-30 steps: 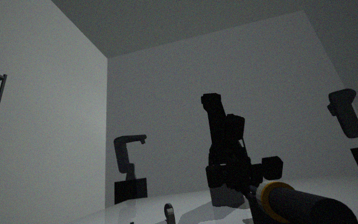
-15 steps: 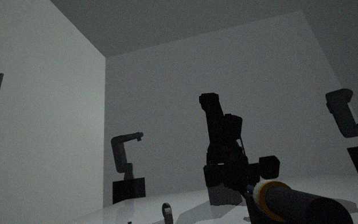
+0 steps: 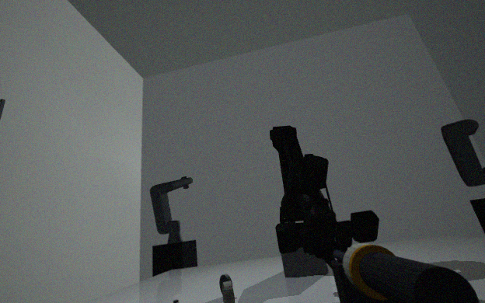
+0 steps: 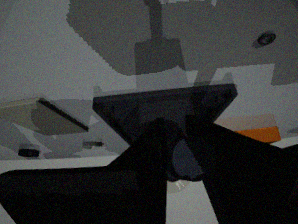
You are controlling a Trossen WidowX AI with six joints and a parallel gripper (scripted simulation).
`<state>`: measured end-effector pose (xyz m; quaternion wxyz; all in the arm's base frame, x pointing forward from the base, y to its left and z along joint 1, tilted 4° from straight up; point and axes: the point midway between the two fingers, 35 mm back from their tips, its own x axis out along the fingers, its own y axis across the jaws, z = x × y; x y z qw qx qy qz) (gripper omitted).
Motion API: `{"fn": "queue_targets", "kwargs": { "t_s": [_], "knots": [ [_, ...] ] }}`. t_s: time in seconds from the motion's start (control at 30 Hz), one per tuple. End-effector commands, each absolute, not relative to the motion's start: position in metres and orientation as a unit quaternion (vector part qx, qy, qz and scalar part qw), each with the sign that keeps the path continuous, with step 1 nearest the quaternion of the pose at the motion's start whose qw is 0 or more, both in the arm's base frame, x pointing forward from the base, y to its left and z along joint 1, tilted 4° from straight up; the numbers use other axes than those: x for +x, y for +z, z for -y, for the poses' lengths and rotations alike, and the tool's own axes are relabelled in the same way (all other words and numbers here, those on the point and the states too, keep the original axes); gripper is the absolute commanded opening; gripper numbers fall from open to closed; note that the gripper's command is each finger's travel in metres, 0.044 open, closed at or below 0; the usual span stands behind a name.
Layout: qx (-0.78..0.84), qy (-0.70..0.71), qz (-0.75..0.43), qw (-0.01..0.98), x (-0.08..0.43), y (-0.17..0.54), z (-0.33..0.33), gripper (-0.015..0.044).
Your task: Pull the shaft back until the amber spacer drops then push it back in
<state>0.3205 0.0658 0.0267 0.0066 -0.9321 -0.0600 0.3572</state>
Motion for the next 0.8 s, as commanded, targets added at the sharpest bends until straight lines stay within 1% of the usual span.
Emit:
{"fn": "queue_targets", "kwargs": {
  "t_s": [0.0, 0.77],
  "knots": [
    [-0.932, 0.358, 0.059, 0.008, 0.3197, 0.0264, -0.0655, 0.0000],
    [-0.932, 0.358, 0.059, 0.008, 0.3174, 0.0263, -0.0653, 0.0000]
  ]
}}
